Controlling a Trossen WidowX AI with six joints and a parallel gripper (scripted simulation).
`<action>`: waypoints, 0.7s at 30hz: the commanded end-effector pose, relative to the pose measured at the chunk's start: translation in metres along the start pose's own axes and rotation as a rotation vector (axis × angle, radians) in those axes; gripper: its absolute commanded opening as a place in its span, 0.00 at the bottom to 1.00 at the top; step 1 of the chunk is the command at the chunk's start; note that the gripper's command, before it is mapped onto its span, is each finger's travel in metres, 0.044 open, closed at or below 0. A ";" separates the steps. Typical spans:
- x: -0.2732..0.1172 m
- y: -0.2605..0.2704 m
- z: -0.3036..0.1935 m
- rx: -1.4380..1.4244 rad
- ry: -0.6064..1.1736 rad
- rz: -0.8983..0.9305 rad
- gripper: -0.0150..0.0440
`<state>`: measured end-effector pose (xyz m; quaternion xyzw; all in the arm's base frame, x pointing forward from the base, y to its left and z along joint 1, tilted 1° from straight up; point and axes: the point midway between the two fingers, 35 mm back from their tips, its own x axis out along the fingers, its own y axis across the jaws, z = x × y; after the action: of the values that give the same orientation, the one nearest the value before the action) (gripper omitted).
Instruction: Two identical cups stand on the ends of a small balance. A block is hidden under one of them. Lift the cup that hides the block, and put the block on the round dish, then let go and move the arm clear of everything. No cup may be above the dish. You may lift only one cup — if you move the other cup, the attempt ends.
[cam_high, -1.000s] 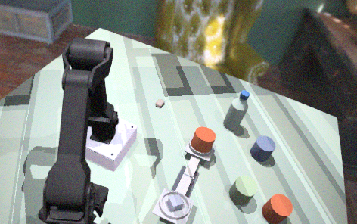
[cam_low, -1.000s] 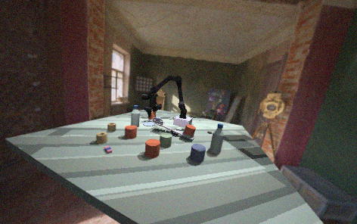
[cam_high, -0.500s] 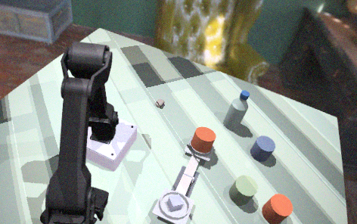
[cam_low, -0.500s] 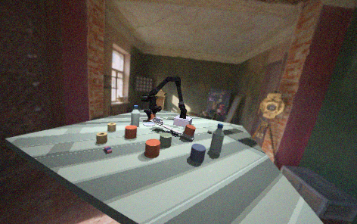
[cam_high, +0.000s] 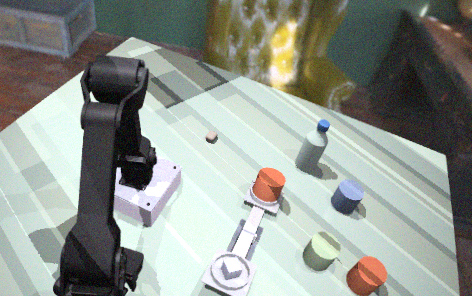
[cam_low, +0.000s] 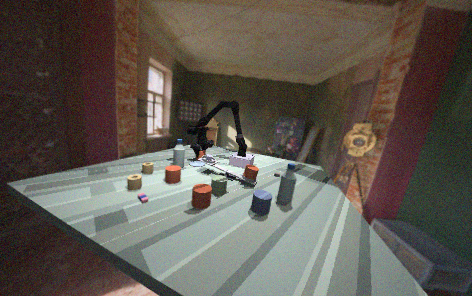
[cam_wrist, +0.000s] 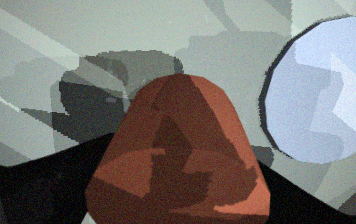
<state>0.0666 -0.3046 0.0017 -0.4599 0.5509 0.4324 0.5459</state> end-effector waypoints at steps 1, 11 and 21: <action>-0.002 0.000 0.000 0.000 0.000 0.000 0.97; -0.054 0.000 0.001 -0.003 0.001 0.001 0.96; -0.064 -0.024 0.001 0.180 0.065 -0.017 0.69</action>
<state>0.0838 -0.3075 0.0651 -0.4423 0.5900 0.3769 0.5605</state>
